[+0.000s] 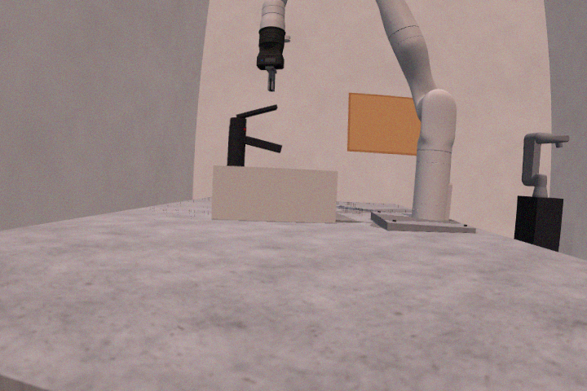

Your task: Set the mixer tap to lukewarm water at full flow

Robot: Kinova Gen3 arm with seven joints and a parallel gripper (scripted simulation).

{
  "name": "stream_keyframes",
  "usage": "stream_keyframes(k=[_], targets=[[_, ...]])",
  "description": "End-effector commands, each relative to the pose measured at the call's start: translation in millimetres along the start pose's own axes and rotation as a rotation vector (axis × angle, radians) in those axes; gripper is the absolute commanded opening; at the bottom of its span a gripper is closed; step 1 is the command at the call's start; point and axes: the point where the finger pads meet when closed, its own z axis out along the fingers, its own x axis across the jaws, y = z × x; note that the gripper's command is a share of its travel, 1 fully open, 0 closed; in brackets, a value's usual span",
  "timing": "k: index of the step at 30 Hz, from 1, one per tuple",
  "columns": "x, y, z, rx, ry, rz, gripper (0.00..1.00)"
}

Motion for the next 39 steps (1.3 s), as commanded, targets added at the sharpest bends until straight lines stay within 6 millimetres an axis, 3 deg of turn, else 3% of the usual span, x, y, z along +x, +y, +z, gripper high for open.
stream_keyframes(k=[1, 20, 39], targets=[[-0.6, 3.2, -0.3, 0.003, 0.0, 0.071, 0.0], [4.6, 11.3, -2.8, 0.006, -0.007, 0.641, 0.0], [5.7, 20.3, -4.9, 0.008, -0.015, 1.003, 0.0]])
